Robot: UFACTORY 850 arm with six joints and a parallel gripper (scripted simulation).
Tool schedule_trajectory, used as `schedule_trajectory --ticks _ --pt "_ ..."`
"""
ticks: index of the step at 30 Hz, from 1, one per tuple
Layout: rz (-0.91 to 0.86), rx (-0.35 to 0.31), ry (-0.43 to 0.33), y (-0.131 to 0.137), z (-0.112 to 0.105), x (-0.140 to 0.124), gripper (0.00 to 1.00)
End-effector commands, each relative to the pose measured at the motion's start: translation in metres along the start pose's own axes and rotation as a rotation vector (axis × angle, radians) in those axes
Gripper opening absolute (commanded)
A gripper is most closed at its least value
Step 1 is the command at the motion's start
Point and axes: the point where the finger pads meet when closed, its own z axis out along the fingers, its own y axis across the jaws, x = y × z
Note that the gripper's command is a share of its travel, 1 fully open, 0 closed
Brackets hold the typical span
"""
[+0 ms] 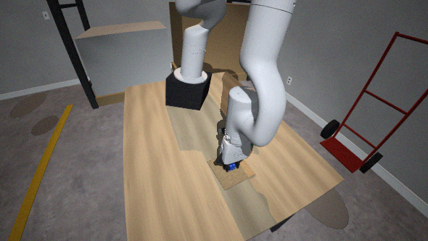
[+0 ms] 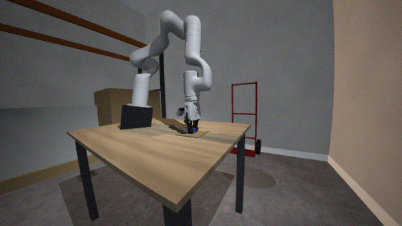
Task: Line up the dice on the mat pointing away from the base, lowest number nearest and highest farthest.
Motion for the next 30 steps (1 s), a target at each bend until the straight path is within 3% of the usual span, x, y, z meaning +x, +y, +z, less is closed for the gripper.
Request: schedule_trajectory --ticks 1,9,23,30 --pt "0.0 0.0 -0.002 0.0 -0.001 -0.001 0.42" --pt "0.0 0.0 -0.002 0.0 -0.011 -0.001 0.42" --pt "0.0 0.0 -0.002 0.0 -0.077 -0.001 0.42" --pt "0.0 0.0 -0.002 0.0 -0.09 -0.001 0.42"
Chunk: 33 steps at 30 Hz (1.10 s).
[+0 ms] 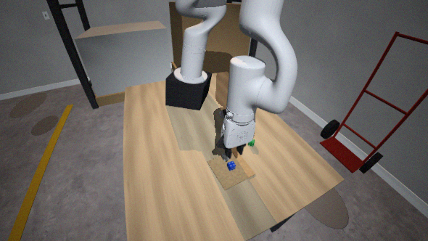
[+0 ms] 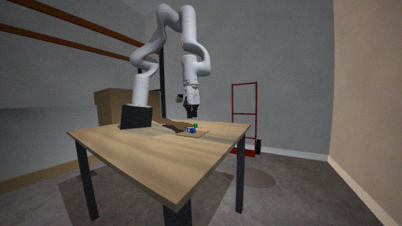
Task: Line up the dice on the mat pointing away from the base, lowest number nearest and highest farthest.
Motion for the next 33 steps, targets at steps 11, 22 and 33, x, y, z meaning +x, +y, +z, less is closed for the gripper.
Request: schedule_trajectory --ticks 11,22,33 --pt "0.001 0.006 0.016 0.0 -0.007 -0.002 1.0" --pt "0.001 0.006 0.016 0.0 -0.007 -0.002 1.0" --pt "0.211 -0.009 0.01 0.055 -0.002 0.017 1.0"
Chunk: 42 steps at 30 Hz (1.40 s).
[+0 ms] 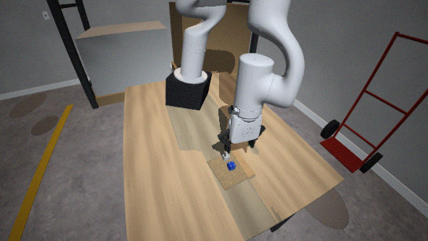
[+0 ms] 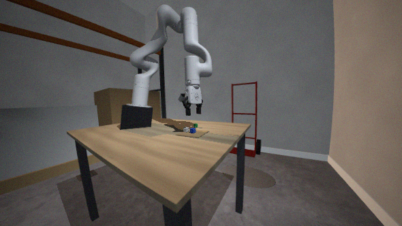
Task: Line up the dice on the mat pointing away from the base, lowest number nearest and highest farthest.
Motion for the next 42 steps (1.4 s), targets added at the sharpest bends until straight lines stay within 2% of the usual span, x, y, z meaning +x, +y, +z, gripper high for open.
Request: schedule_trajectory --ticks 1,9,11,16,17,42 --pt "0.173 -0.012 -0.008 0.042 0.004 0.021 1.0" --pt "0.499 0.0 -0.005 0.103 0.009 0.071 1.0" --pt "0.55 0.005 -0.004 0.11 0.009 0.08 1.0" --pt "0.568 0.007 -0.004 0.113 0.01 0.083 1.0" --pt "0.568 0.007 -0.004 0.113 0.01 0.083 0.42" --pt "0.568 0.007 -0.004 0.113 0.01 0.083 0.42"
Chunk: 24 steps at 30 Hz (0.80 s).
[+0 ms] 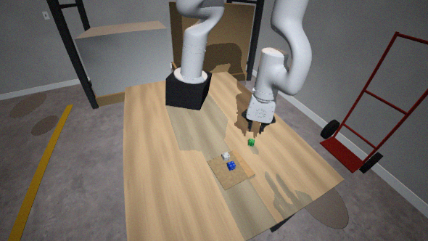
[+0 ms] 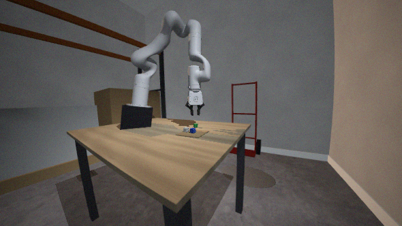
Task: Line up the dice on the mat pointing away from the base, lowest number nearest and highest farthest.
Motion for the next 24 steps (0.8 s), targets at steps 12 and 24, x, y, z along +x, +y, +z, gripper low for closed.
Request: schedule_trajectory --ticks 12,24 --pt "0.0 -0.002 -0.002 0.0006 -0.0003 -0.0004 0.42" --pt "0.0 -0.003 -0.002 0.0006 0.0023 -0.0004 0.42"
